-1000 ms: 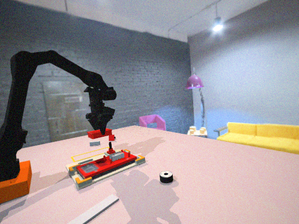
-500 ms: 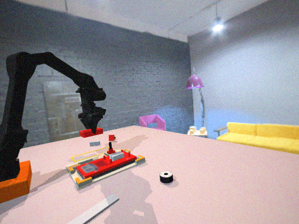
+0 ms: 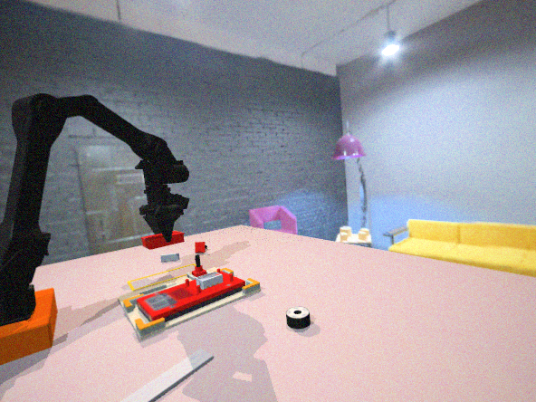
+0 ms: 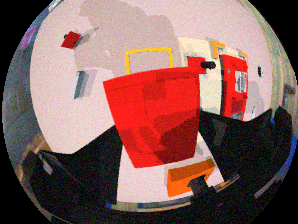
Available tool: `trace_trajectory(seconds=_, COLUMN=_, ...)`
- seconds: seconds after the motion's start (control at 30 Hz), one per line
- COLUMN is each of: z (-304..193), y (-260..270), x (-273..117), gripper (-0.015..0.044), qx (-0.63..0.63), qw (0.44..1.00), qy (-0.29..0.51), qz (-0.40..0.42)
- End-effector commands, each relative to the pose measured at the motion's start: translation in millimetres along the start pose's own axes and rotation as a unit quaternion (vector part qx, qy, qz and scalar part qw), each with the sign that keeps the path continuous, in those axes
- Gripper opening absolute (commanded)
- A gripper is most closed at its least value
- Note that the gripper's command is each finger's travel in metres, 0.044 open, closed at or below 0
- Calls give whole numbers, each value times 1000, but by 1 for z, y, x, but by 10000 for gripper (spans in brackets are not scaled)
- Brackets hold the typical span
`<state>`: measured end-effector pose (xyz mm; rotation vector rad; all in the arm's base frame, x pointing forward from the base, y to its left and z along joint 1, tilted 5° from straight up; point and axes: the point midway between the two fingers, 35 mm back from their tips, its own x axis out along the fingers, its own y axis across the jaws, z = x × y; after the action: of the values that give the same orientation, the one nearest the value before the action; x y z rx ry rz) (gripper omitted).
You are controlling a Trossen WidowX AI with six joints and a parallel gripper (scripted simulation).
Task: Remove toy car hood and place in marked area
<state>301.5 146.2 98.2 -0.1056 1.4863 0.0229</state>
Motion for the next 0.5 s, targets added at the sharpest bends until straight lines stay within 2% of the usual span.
trace_trajectory(seconds=0.0, z=-2, y=-1, x=6, gripper=0, qx=1, qw=1000, qy=4, qz=-3)
trace_trajectory(seconds=0.47, z=-1, y=-1, x=17, gripper=0, qx=1, qw=1000, qy=4, qz=-3)
